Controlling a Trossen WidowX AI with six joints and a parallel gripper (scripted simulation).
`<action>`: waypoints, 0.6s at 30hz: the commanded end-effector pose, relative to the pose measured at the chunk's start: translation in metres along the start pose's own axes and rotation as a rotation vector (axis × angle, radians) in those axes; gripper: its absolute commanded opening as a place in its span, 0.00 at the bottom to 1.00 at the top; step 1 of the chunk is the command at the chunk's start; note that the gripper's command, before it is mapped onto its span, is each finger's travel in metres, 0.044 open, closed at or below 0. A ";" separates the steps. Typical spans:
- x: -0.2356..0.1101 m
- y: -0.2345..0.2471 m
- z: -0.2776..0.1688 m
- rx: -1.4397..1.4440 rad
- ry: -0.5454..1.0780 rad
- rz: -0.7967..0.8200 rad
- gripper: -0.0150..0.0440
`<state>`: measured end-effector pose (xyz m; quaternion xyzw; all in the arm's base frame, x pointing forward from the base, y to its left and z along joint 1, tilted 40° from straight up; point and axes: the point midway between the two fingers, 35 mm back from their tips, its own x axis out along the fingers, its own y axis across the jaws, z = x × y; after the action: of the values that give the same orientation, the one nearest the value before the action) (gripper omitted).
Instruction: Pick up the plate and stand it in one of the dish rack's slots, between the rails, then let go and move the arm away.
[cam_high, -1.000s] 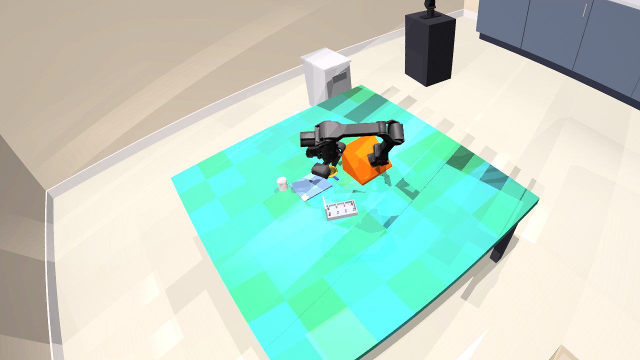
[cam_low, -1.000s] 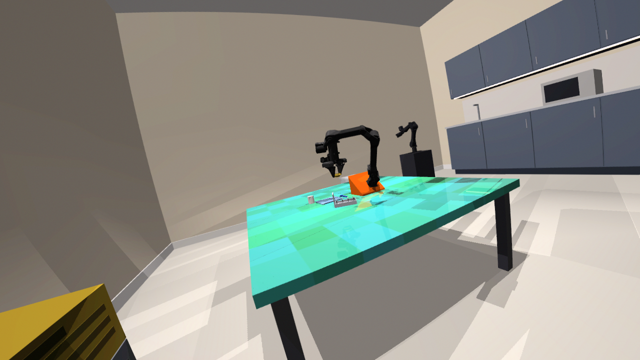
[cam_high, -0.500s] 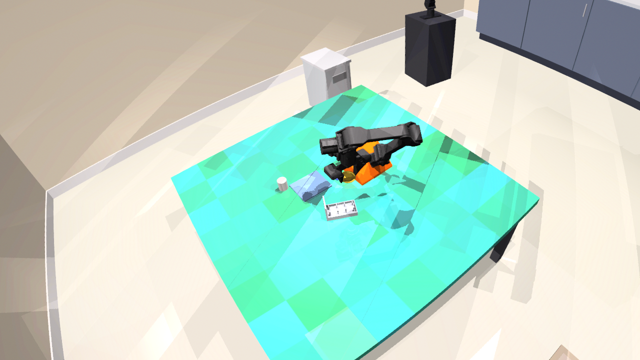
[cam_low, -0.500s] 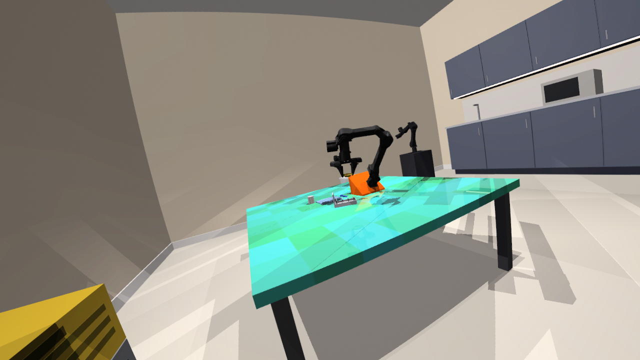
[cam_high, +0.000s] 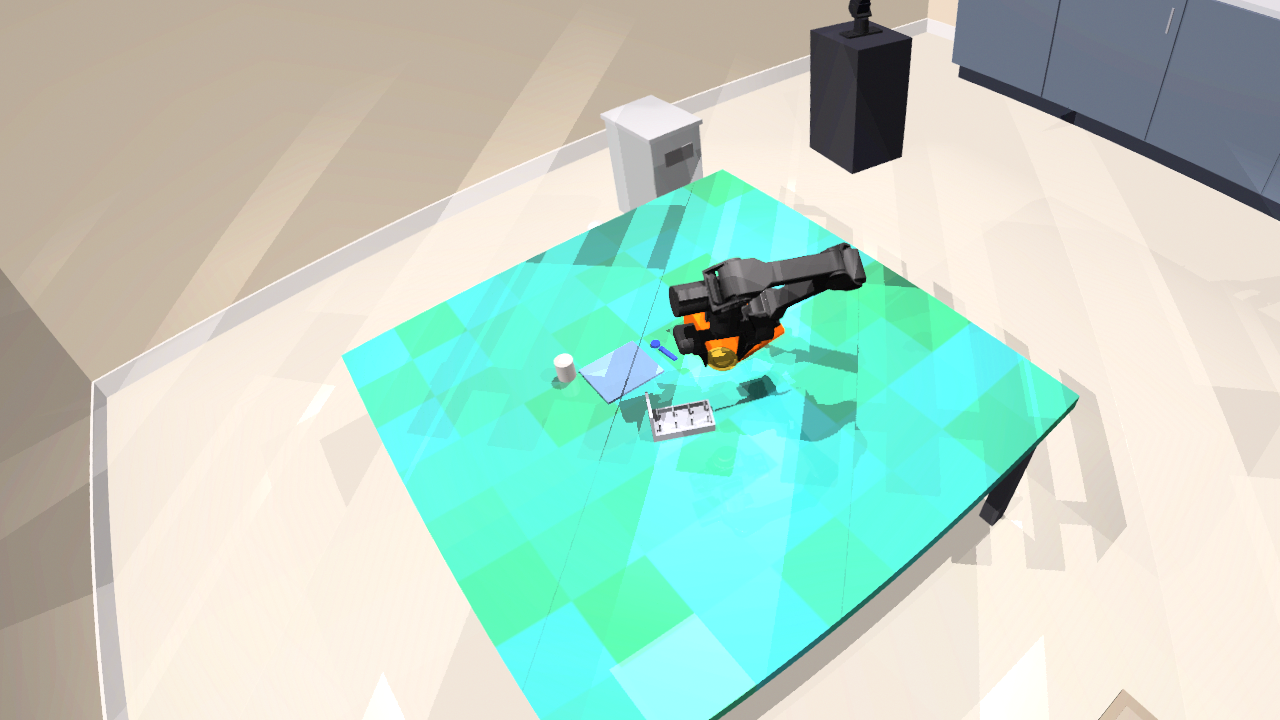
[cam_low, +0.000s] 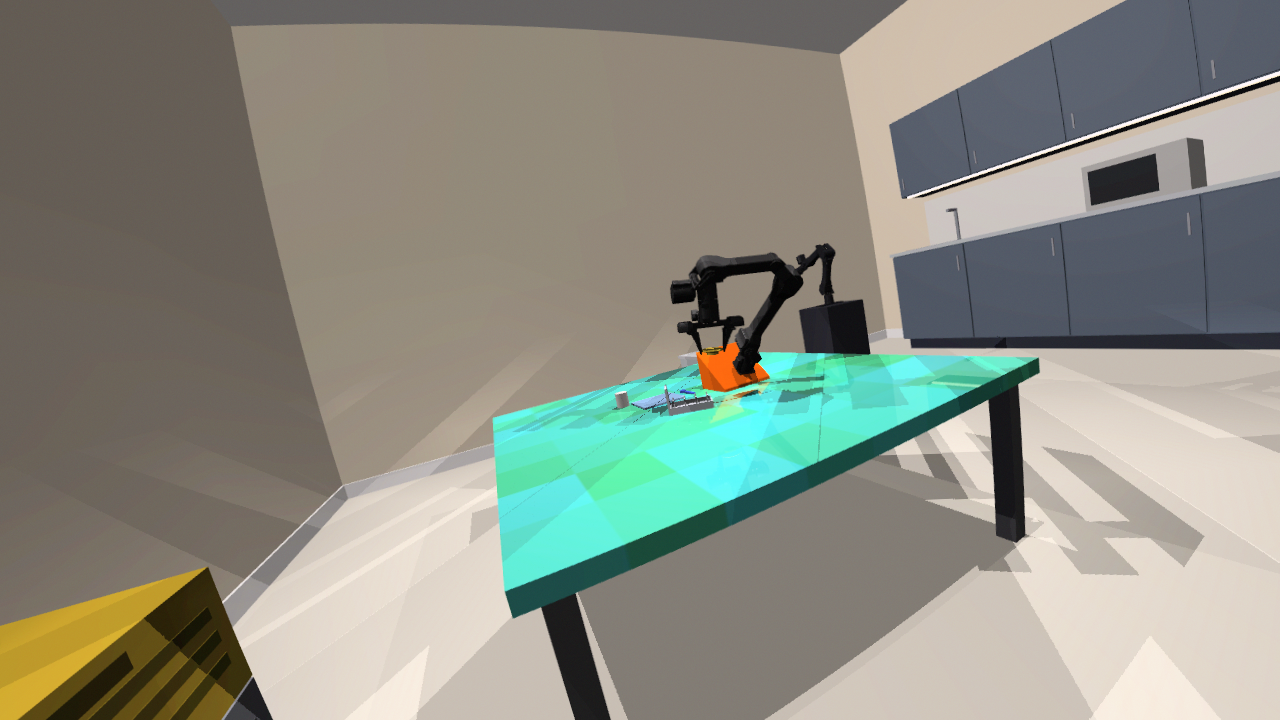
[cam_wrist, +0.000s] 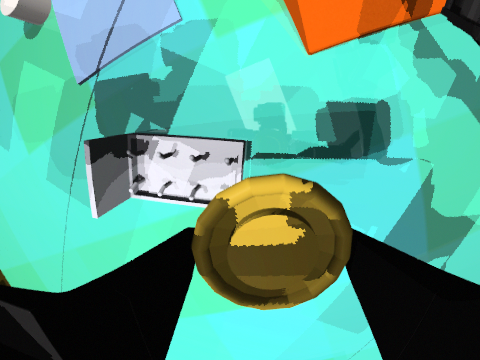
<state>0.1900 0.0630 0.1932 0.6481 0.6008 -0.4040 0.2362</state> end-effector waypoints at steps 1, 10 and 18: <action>0.001 -0.003 0.000 0.019 0.000 -0.004 0.25; 0.022 -0.008 0.013 -0.096 -0.174 -0.013 0.25; 0.038 -0.009 0.024 -0.211 -0.332 -0.001 0.25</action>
<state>0.1762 0.0682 0.1572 0.5597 0.6003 -0.4362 0.3690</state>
